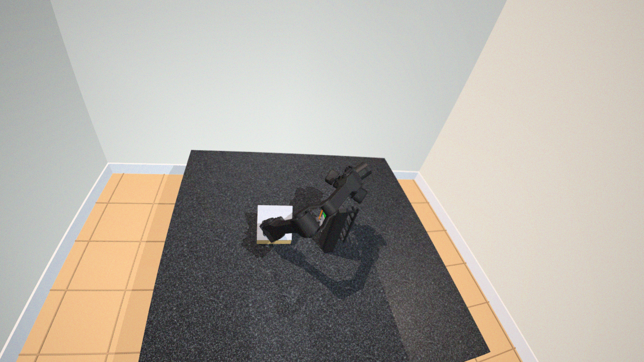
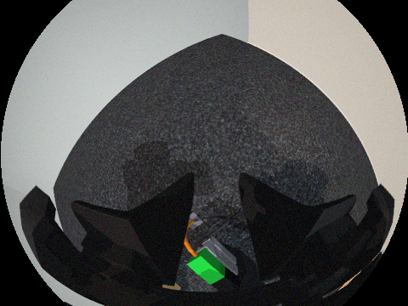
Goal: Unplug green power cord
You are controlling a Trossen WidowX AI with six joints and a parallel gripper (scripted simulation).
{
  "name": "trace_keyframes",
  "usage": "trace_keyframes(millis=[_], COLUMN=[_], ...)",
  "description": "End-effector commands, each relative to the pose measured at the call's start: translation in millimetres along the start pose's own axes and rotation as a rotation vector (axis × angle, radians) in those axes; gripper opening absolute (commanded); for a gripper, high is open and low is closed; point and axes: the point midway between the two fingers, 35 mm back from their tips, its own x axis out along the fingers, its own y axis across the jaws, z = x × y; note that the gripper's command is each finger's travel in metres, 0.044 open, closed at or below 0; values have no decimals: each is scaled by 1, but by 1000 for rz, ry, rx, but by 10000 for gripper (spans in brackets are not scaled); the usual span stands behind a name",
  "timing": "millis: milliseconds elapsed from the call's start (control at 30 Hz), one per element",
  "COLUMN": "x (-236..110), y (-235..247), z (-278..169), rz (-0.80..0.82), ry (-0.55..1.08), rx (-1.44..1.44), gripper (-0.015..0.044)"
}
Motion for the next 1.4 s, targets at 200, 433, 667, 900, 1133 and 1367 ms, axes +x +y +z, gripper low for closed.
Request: trace_keyframes(millis=[200, 433, 667, 900, 1133, 1367], x=[15, 15, 15, 12, 5, -1], y=[46, 46, 46, 41, 33, 26], z=[-84, -84, -84, -87, -93, -99], rz=[137, 137, 137, 137, 137, 137], ry=[698, 698, 698, 698, 698, 699], rx=[-754, -754, -754, -754, -754, -755], gripper=[160, 160, 160, 160, 160, 160])
